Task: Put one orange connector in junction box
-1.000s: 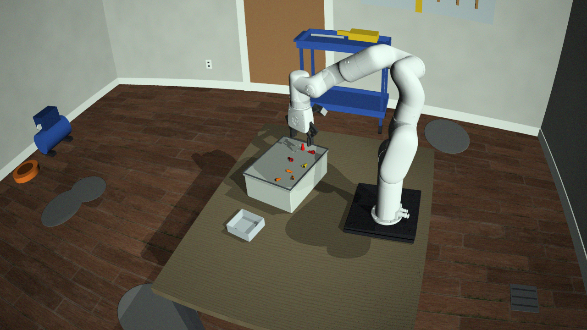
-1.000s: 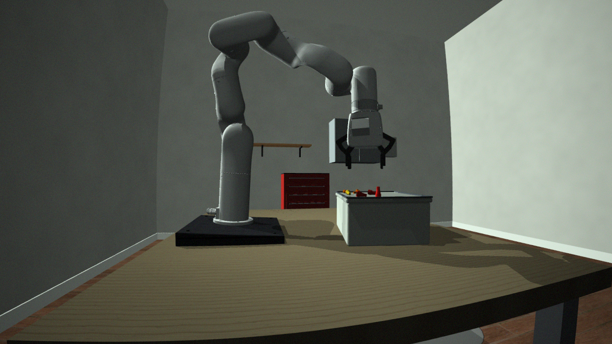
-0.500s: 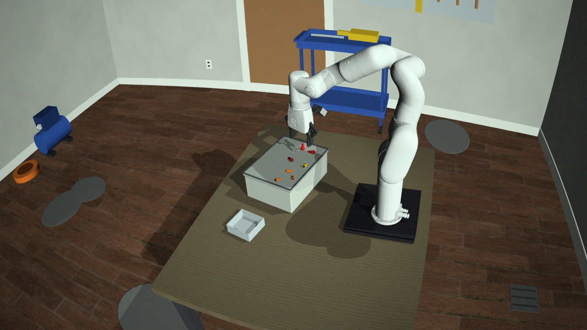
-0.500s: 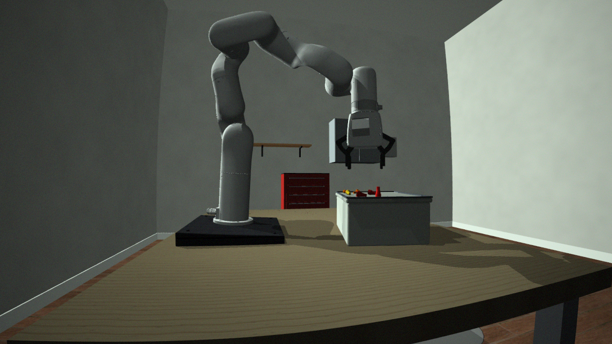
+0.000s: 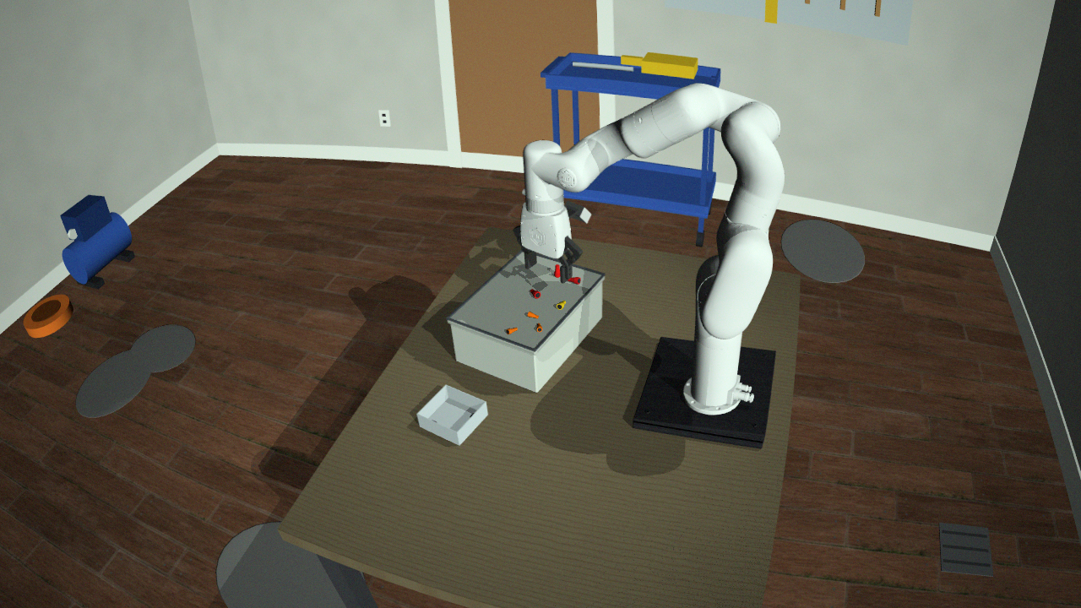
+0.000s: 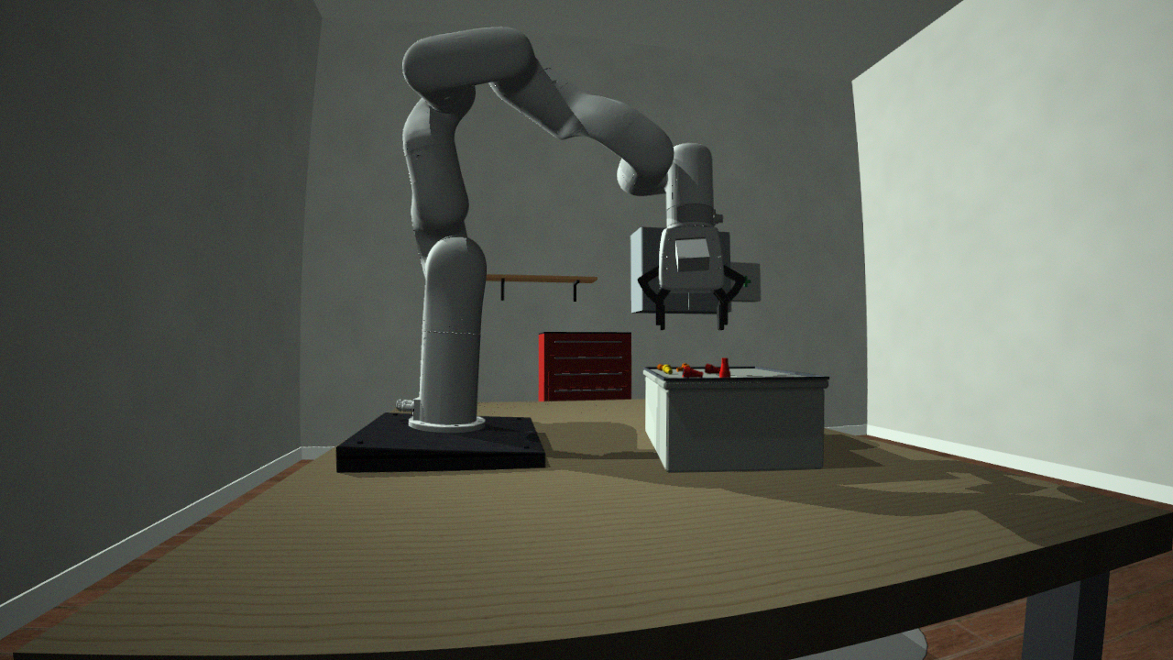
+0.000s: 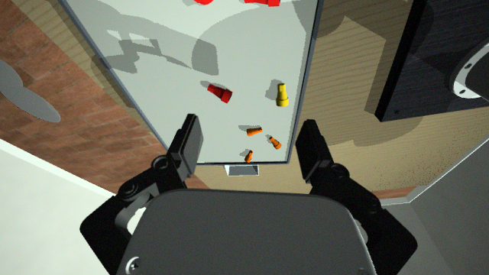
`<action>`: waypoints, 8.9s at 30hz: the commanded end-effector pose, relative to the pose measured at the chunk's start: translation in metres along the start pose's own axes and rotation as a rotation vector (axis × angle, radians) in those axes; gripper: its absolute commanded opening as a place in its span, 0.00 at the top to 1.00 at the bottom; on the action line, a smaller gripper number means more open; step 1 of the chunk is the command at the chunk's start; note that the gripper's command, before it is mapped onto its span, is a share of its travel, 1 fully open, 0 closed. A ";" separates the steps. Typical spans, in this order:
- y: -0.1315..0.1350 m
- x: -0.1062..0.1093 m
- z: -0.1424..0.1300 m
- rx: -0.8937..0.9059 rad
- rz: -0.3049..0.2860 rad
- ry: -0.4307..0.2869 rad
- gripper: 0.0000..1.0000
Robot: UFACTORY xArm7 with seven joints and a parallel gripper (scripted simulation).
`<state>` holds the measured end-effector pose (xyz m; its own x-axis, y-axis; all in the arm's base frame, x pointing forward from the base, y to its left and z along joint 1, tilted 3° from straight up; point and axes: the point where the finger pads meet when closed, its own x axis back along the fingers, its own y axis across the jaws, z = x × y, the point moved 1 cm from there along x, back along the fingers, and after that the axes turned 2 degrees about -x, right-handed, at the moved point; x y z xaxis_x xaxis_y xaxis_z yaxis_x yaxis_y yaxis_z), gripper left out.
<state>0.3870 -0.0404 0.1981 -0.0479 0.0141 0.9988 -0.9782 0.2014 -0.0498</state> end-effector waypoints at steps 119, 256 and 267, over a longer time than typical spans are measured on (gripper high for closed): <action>0.025 -0.007 -0.080 0.231 0.005 0.000 0.00; 0.003 0.054 -0.074 0.625 0.002 0.003 0.00; -0.036 0.105 -0.030 0.228 0.004 0.000 0.00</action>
<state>0.4122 0.0020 0.2830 -0.0576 0.0104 0.9983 -0.9826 -0.1775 -0.0549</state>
